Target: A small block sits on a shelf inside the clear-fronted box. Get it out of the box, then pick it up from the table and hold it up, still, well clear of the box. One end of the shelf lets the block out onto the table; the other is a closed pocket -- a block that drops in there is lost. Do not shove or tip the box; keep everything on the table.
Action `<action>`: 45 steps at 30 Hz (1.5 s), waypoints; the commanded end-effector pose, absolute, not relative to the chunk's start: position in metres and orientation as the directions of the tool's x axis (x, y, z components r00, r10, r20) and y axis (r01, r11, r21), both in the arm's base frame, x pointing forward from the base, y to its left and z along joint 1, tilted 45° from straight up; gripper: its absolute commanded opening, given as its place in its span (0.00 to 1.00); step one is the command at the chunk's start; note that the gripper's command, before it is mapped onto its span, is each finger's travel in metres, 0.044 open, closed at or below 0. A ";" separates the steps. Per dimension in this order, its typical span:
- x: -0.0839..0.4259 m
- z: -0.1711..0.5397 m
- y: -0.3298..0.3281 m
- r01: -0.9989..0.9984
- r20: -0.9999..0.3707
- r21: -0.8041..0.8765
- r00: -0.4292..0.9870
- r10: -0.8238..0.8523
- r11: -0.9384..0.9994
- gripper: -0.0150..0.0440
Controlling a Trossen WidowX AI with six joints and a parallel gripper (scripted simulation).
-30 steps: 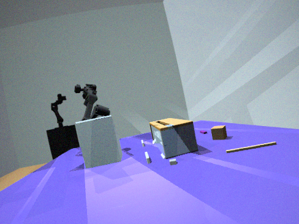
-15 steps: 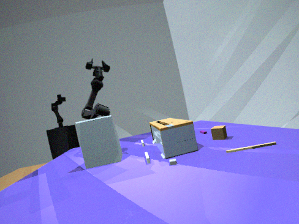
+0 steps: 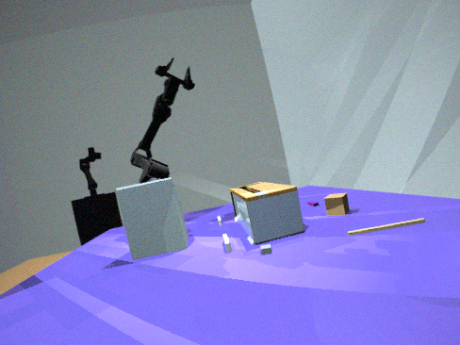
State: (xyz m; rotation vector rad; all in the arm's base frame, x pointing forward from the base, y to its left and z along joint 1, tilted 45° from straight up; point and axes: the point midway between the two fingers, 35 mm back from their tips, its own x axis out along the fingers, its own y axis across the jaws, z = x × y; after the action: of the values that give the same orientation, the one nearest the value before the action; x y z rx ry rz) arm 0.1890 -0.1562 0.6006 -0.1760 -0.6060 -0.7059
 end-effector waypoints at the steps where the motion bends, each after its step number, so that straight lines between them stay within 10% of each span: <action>1: 0.244 0.553 -0.181 0.588 0.403 0.056 0.726 -0.557 0.807 0.93; 16: 0.372 0.353 -0.207 0.426 -0.269 0.263 0.894 -0.358 0.866 0.93; 30: 0.392 0.138 -0.152 0.531 -0.795 0.508 0.593 0.131 0.678 0.93; 38: 0.350 0.037 -0.089 0.750 -0.829 0.483 0.226 0.511 0.451 0.93; 45: 0.293 -0.012 -0.025 0.958 -0.571 0.182 -0.081 0.817 0.223 0.93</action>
State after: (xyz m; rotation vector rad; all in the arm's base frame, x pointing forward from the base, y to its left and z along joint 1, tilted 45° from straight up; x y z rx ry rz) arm 0.3218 -0.0568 0.0064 1.4036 1.6796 -0.2578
